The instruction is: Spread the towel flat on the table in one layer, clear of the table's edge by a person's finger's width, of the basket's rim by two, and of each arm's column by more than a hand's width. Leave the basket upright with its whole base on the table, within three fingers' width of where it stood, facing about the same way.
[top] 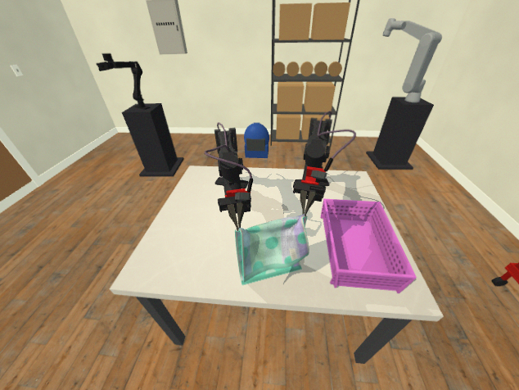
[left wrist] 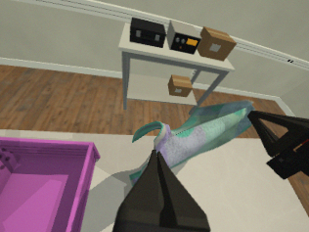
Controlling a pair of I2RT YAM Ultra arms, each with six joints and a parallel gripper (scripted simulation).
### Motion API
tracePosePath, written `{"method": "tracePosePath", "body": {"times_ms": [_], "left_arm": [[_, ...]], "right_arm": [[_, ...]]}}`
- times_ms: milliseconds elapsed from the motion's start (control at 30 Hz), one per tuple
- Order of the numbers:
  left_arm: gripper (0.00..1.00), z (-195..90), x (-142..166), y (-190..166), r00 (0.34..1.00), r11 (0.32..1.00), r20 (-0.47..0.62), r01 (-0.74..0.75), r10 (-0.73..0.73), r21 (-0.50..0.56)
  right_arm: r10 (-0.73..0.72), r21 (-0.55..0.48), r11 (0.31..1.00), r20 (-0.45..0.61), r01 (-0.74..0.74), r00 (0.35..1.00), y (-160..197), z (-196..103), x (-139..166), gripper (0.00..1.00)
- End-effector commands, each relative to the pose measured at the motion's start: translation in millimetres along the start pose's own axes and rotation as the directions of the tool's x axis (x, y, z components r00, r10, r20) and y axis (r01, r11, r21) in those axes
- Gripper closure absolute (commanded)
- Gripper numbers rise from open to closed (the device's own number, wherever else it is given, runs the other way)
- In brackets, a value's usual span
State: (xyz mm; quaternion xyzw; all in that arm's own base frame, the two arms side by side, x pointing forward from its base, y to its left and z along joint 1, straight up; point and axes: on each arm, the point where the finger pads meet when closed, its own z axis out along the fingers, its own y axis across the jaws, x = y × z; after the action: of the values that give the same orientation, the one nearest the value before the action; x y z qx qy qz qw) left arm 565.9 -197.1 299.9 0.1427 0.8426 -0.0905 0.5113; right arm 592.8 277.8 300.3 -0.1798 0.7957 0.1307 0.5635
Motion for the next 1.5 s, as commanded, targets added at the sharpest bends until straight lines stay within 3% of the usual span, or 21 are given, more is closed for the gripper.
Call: {"method": "tracePosePath", "body": {"times_ms": [0, 500, 533, 600, 867, 1067, 1100, 1167, 1200, 1400, 1433, 1467], "left_arm": [[1.00, -14, -21, 11, 0.999, 1.000, 0.039, -0.002, 0.003, -0.030], [1.00, -14, -21, 11, 0.999, 1.000, 0.039, -0.002, 0.003, -0.030], [1.00, 1, -7, 11, 1.000, 1.000, 0.001, -0.002, 0.002, -0.030], [1.00, 1, -7, 11, 1.000, 1.000, 0.001, -0.002, 0.002, -0.030], [1.00, -11, -31, 21, 0.997, 0.999, 0.080, 0.006, -0.002, -0.045], [1.00, -1, -16, 21, 0.999, 0.999, 0.041, 0.006, -0.004, -0.045], [1.00, 17, 14, 22, 1.000, 0.999, -0.019, 0.005, -0.006, -0.045], [1.00, 13, 10, 22, 1.000, 0.999, -0.020, 0.005, -0.006, -0.045], [1.00, 24, 25, 22, 0.999, 0.999, -0.043, 0.005, -0.007, -0.045], [1.00, 11, 27, 15, 0.998, 0.999, -0.063, 0.000, -0.003, -0.035], [1.00, 4, 8, 15, 1.000, 0.999, -0.020, 0.001, -0.001, -0.036], [1.00, 8, 41, 2, 0.994, 1.000, -0.108, -0.010, 0.009, -0.015]], "right_arm": [[0.003, 0.040, 0.999, 0.034, -0.005, 0.999, -15, -5, -17, 1.00], [0.003, 0.040, 0.999, 0.034, -0.005, 0.999, -15, -5, -17, 1.00], [-0.006, 0.012, 1.000, 0.000, 0.006, 1.000, 4, 3, -7, 1.00], [-0.004, 0.016, 1.000, 0.000, 0.004, 1.000, 1, 3, -7, 1.00], [0.000, 0.029, 1.000, 0.000, 0.000, 1.000, -8, 12, -10, 1.00], [0.000, 0.029, 1.000, 0.017, 0.000, 1.000, -8, 3, -20, 1.00], [0.001, 0.029, 1.000, -0.030, 0.000, 1.000, -8, 12, 4, 1.00], [0.001, 0.029, 1.000, -0.021, 0.000, 1.000, -8, 12, 1, 1.00], [0.001, 0.029, 1.000, -0.051, 0.000, 0.999, -8, 22, 21, 1.00], [0.002, 0.031, 1.000, -0.043, -0.001, 0.999, -10, 12, 18, 1.00], [0.002, 0.031, 1.000, -0.043, -0.001, 0.999, -10, 12, 18, 1.00], [0.003, 0.033, 0.999, -0.062, -0.001, 0.998, -11, 6, 32, 1.00]]}}
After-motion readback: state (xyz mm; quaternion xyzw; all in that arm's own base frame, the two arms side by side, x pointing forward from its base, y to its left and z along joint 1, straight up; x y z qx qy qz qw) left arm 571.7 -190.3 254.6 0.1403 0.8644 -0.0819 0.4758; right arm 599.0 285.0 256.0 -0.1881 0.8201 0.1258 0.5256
